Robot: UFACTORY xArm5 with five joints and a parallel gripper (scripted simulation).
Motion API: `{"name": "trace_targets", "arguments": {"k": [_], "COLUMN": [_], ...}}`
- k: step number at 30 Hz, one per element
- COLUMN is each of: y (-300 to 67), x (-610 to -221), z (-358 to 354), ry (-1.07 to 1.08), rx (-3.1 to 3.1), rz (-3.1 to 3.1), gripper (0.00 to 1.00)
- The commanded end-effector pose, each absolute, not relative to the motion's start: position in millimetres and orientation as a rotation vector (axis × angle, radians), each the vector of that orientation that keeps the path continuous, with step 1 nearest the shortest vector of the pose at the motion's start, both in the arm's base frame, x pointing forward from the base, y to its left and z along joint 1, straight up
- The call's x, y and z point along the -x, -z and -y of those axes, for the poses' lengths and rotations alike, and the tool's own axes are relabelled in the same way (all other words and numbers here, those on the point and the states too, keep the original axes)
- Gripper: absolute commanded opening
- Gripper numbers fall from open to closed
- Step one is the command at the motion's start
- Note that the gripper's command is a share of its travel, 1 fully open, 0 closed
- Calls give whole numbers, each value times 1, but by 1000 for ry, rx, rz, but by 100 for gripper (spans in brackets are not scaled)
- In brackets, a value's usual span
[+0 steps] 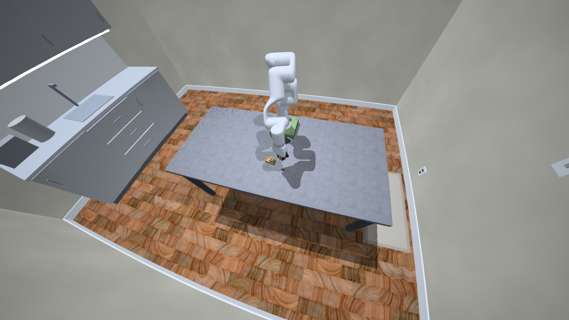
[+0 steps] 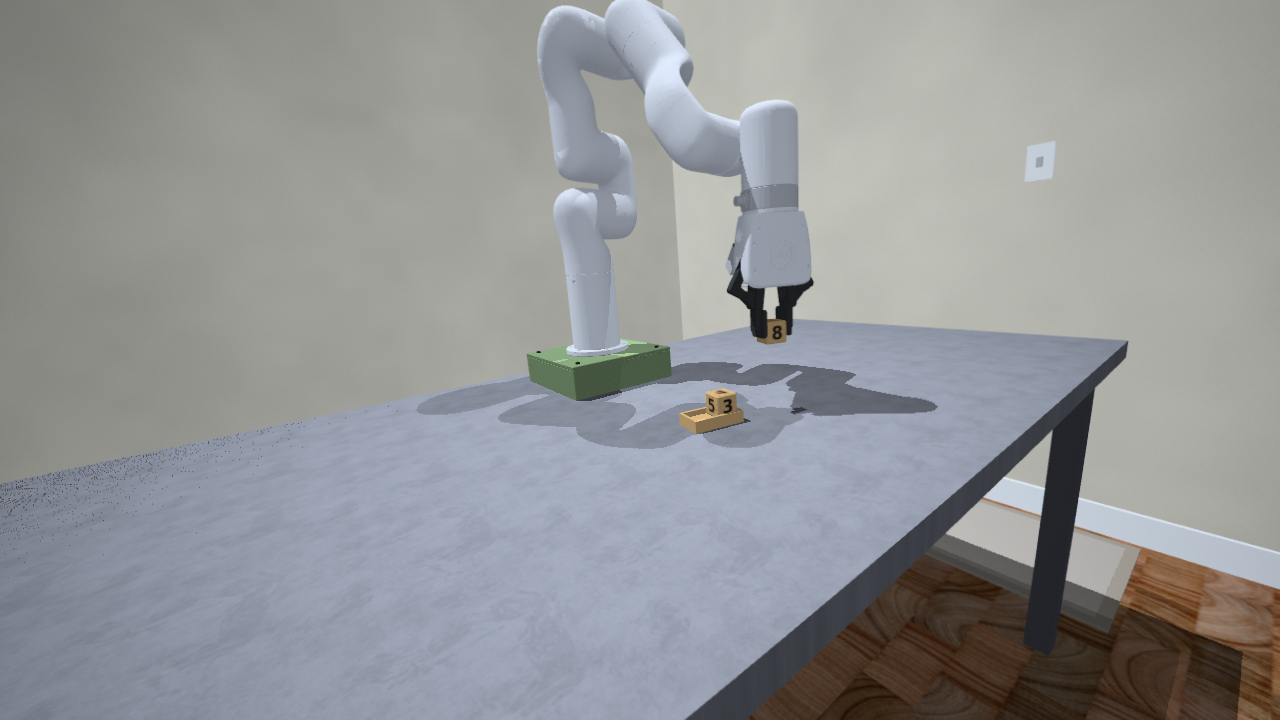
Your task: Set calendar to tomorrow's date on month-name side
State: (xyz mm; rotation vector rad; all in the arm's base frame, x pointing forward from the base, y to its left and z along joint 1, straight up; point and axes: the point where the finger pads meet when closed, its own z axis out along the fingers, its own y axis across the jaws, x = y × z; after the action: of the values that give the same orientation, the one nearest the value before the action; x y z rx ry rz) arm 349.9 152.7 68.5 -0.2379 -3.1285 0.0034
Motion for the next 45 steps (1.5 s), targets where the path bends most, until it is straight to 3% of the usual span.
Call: {"name": "trace_targets", "arguments": {"k": [1, 27, 45], "y": [-70, -66, -2], "x": [-351, -351, -351], "z": [-153, -153, -153], "ry": [-1, -1, -1], "rx": [47, -7, -8], "rz": [3140, 3140, 3140], "gripper": [29, 29, 29]}}
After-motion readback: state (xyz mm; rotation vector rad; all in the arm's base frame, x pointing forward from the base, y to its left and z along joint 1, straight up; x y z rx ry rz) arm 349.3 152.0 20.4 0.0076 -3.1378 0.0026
